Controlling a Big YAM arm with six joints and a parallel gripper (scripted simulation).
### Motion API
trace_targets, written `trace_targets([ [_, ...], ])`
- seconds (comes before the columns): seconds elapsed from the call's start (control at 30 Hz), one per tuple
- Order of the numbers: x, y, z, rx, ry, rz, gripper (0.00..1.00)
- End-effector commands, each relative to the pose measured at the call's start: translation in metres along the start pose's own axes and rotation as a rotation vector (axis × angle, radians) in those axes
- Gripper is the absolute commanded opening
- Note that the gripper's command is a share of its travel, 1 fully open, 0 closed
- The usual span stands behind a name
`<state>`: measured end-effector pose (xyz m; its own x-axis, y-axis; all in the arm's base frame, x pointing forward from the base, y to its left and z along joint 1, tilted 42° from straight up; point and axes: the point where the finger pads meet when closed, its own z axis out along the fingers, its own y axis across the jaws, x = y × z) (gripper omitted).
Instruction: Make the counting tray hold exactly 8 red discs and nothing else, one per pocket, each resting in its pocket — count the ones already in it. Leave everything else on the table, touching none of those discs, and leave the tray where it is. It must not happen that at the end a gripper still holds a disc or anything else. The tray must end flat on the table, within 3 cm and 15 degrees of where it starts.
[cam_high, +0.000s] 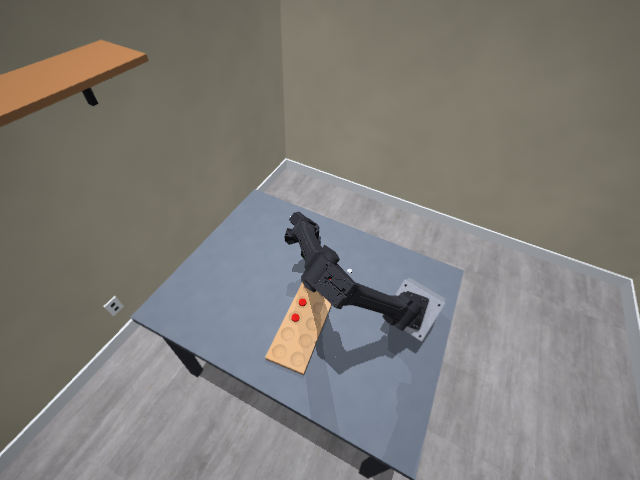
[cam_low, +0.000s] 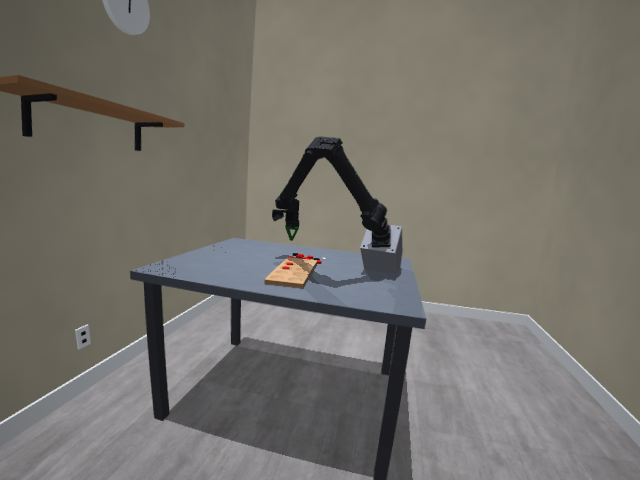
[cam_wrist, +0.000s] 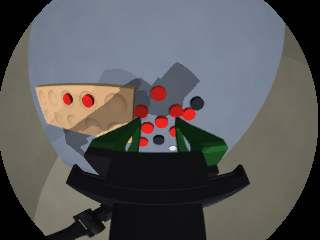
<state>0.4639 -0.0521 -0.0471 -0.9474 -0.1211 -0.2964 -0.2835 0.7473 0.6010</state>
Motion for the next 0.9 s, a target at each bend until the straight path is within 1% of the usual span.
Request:
trace_targets([
  [0.0,-0.008,-0.013,-0.017,0.014,-0.028,0.03,0.46],
  [0.03,-0.013,-0.006,-0.018,0.017,-0.028,0.007,0.46],
  [0.1,-0.016,0.002,-0.01,0.01,-0.015,-0.012,0.46],
  [0.13,-0.013,0.002,-0.008,0.006,-0.01,-0.006,0.46],
  [0.27,-0.012,0.0,-0.009,0.007,-0.012,0.001,0.46],
  [0.57,-0.008,-0.003,0.003,0.004,-0.007,-0.001,0.46],
  [0.87,-0.002,-0.001,0.01,-0.003,0.0,0.009,0.46],
])
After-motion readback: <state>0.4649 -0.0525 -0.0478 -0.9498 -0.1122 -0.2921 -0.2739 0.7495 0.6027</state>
